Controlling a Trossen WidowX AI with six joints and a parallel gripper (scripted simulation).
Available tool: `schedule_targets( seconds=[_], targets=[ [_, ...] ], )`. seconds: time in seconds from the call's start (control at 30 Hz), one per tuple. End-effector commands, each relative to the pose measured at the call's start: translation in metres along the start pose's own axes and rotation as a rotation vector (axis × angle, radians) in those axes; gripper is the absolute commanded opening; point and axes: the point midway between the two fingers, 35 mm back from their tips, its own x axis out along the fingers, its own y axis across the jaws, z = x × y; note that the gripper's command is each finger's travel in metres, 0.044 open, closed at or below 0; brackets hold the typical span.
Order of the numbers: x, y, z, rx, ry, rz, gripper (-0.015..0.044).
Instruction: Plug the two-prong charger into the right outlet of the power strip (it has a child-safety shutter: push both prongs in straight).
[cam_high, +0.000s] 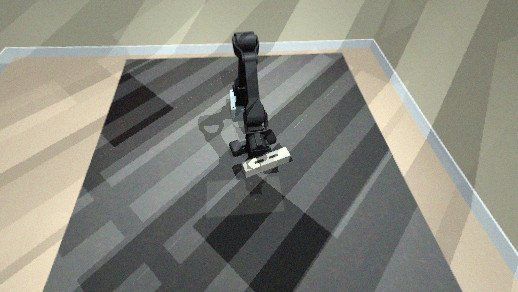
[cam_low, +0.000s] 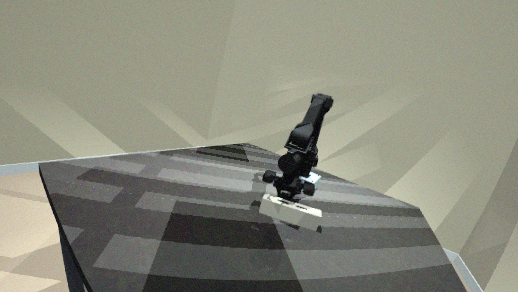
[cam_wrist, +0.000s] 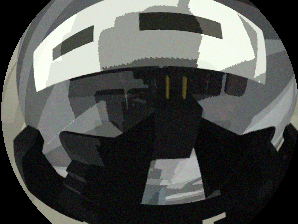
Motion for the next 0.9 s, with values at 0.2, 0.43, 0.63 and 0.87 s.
schedule_targets(
  seconds=[0.2,0.43,0.63,0.87],
  targets=[
    [-0.0011,-0.0012,0.0027,0.001,-0.001,-0.005,0.0000],
    [-0.0012,-0.0011,0.0037,0.001,-0.001,-0.005,0.0000],
    [-0.0012,-0.0010,0.0046,0.001,-0.001,-0.005,0.0000],
    [-0.0013,-0.0010,0.0056,0.001,-0.001,-0.005,0.0000]
  ],
)
